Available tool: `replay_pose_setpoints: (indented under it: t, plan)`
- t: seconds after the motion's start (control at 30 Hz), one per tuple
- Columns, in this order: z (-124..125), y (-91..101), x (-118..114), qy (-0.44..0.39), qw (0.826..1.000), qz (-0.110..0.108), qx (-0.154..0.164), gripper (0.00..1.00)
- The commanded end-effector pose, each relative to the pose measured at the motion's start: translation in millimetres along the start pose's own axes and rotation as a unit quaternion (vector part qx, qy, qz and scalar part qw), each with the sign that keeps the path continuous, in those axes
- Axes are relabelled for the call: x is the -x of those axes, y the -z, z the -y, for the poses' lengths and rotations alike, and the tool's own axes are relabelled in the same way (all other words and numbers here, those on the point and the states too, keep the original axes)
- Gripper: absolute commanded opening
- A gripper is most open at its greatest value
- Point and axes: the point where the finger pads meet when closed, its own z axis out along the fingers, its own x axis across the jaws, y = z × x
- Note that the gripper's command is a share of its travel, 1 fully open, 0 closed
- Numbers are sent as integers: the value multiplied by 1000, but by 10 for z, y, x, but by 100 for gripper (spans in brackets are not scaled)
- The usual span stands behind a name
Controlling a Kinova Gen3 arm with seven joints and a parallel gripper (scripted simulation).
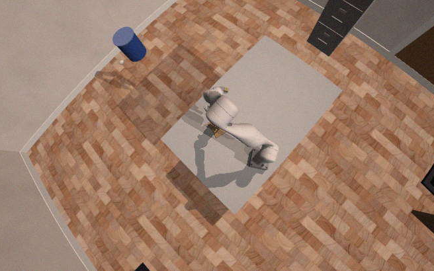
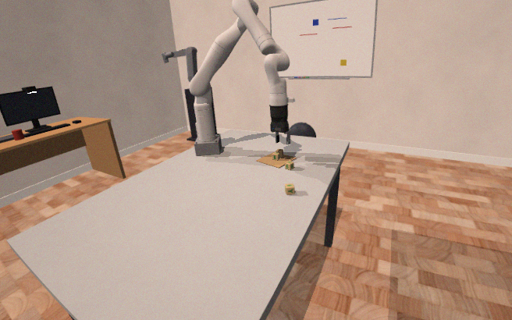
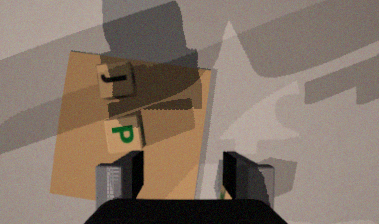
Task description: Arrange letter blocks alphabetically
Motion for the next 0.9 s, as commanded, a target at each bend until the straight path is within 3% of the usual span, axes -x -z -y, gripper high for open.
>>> replay_pose_setpoints:
  t: [0.0, 0.07, 0.17, 0.2, 0.87]
  plan:
    - [-229, -79, -286, -46, 999, 5, 5, 100]
    - [-346, -91, -450, -75, 997, 5, 5, 100]
    - [-393, -96, -512, -86, 996, 5, 5, 100]
    - [-393, -96, -512, -86, 996, 5, 5, 88]
    - [-393, -96, -512, -86, 996, 5, 5, 88]
